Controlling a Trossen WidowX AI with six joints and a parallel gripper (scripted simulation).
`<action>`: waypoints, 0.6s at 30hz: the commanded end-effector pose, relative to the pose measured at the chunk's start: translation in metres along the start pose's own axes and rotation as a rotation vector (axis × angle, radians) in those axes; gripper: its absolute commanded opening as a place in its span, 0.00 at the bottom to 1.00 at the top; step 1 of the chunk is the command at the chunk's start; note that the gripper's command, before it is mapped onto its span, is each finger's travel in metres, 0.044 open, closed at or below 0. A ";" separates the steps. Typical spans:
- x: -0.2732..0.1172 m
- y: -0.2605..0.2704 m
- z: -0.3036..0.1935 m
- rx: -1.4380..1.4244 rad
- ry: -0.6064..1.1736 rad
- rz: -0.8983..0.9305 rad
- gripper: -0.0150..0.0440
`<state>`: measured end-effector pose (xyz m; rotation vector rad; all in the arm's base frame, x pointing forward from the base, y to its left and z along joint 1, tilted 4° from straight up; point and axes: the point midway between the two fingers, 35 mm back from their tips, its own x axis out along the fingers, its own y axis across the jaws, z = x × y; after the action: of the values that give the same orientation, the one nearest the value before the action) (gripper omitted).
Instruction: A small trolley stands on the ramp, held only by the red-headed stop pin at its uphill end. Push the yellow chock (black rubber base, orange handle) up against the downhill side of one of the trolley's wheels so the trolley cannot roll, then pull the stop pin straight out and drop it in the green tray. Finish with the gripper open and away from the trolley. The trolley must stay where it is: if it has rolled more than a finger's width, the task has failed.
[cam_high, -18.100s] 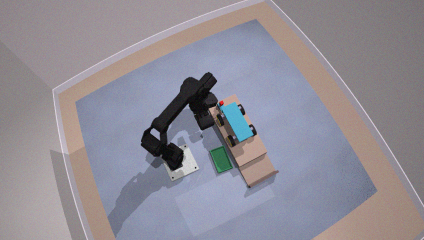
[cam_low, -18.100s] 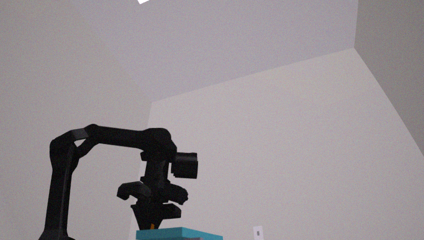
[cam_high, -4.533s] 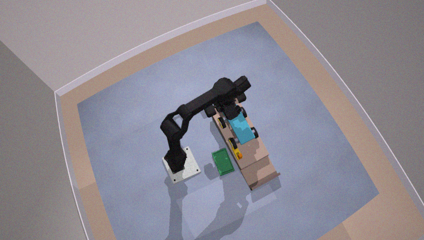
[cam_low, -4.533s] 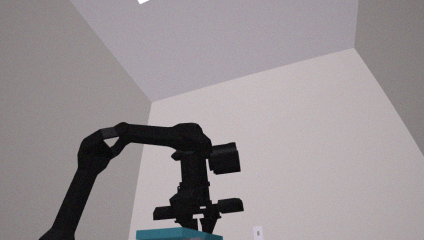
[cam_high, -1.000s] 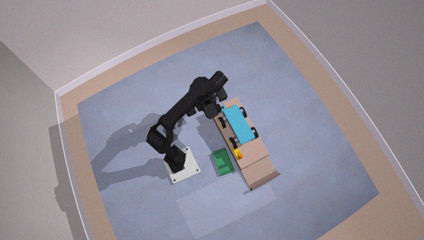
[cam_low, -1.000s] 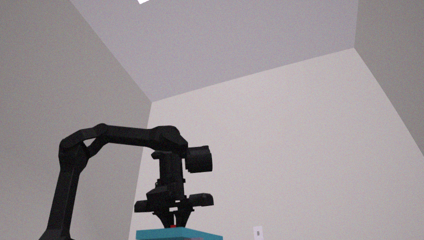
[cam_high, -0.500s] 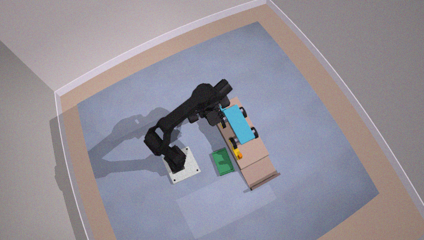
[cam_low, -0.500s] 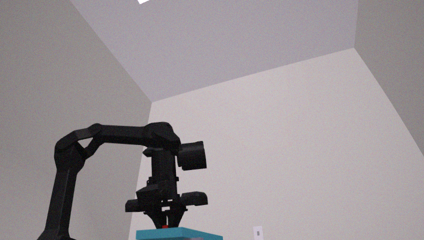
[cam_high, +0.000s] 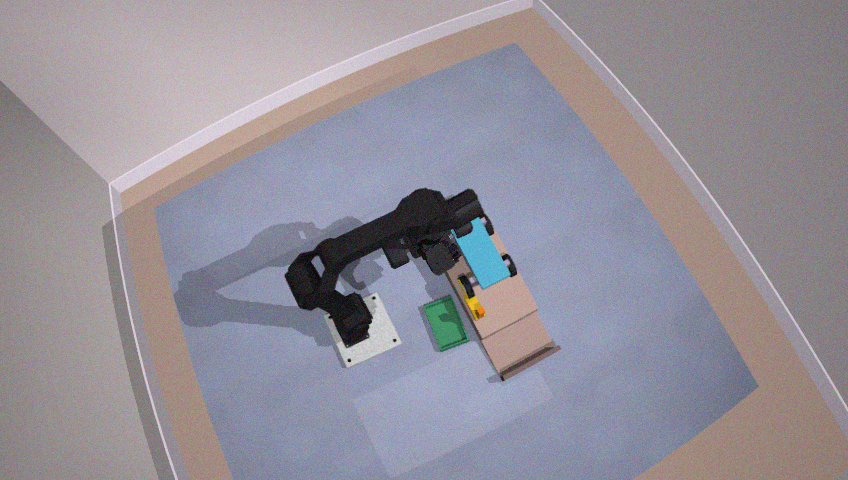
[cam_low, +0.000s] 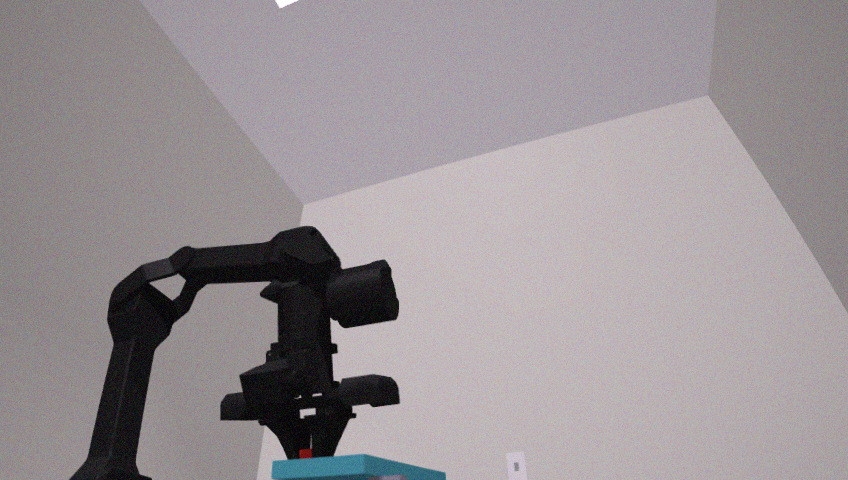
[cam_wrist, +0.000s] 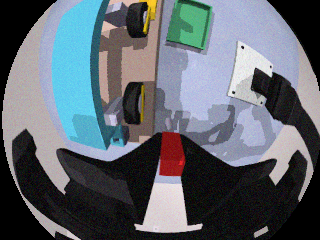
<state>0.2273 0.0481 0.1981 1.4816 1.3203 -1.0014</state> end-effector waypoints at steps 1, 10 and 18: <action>-0.002 -0.001 0.013 -0.004 0.005 0.001 0.25; -0.007 -0.001 0.044 -0.005 0.002 0.001 0.25; -0.011 -0.002 0.072 -0.005 -0.001 0.001 0.25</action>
<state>0.2236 -0.0134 0.1902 1.4765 1.3118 -1.0014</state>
